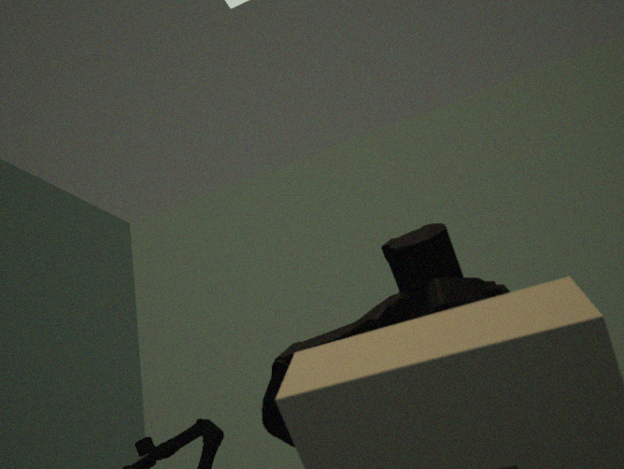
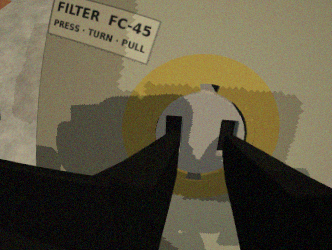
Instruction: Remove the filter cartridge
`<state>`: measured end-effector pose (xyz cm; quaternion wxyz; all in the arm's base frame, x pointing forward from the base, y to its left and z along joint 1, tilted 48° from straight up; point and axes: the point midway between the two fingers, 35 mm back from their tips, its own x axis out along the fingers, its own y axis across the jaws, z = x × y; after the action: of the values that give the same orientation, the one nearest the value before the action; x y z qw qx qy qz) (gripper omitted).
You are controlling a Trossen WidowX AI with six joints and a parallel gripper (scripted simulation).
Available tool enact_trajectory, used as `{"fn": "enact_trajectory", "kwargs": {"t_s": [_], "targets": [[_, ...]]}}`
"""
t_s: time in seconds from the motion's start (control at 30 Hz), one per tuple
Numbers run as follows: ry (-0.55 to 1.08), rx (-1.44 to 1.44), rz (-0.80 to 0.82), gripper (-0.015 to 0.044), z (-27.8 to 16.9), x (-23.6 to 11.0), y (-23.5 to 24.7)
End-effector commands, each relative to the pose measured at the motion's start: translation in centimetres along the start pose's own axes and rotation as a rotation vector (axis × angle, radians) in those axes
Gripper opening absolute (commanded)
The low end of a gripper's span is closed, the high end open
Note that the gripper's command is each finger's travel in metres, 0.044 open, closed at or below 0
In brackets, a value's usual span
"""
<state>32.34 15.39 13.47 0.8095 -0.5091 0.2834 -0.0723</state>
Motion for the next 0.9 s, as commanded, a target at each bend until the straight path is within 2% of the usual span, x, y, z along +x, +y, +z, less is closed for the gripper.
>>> {"fn": "enact_trajectory", "kwargs": {"t_s": [0.0,0.87], "targets": [[-0.002,-0.003,0.005,0.0105,0.1,0.0,0.1],[-0.002,-0.003,0.005,0.0105,0.1,1.1,0.1]]}}
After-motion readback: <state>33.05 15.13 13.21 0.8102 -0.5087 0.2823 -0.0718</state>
